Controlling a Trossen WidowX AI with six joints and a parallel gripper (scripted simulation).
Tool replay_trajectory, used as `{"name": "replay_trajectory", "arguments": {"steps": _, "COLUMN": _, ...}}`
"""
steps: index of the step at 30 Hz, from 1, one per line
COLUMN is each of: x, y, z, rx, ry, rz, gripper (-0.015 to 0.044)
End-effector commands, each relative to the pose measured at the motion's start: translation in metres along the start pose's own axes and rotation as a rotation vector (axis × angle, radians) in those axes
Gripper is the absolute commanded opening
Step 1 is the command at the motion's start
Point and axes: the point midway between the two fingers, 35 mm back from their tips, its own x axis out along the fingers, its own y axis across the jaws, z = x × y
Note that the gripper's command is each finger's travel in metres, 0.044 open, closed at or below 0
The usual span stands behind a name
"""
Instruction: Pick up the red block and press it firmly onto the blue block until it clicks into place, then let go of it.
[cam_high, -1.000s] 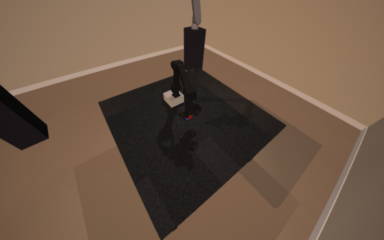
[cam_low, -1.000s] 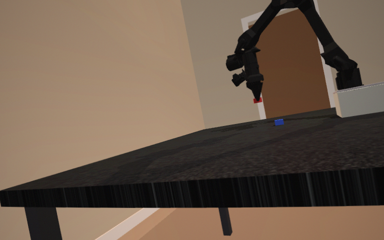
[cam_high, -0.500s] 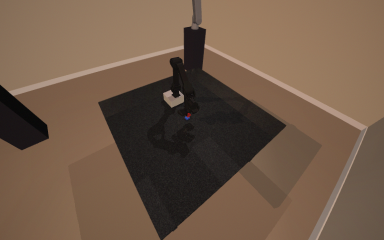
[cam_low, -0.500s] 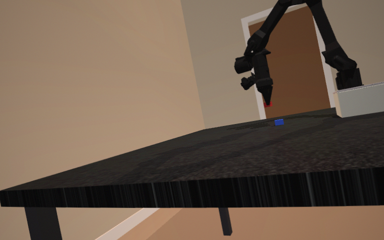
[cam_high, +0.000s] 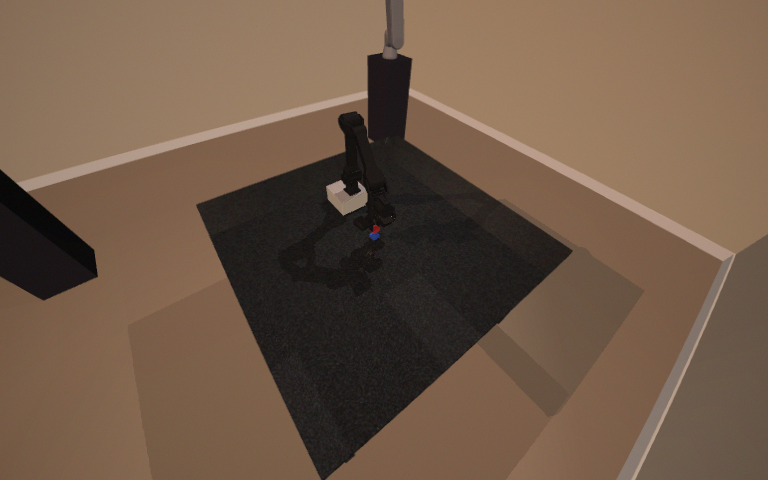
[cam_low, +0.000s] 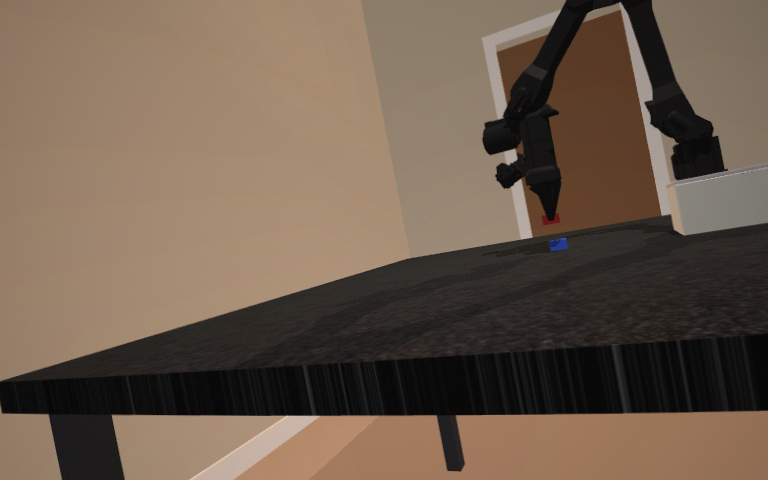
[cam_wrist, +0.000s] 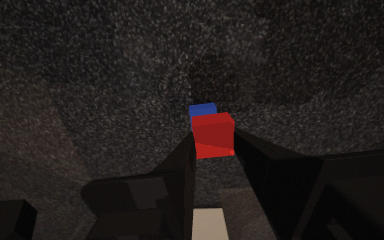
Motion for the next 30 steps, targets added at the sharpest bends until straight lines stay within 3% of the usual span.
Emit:
{"name": "replay_trajectory", "arguments": {"steps": 1, "x": 0.015, "y": 0.002, "z": -0.005, "rx": 0.005, "ry": 0.013, "rz": 0.003, "gripper": 0.0000}}
{"name": "replay_trajectory", "arguments": {"steps": 30, "x": 0.033, "y": 0.004, "z": -0.005, "rx": 0.005, "ry": 0.013, "rz": 0.003, "gripper": 0.0000}}
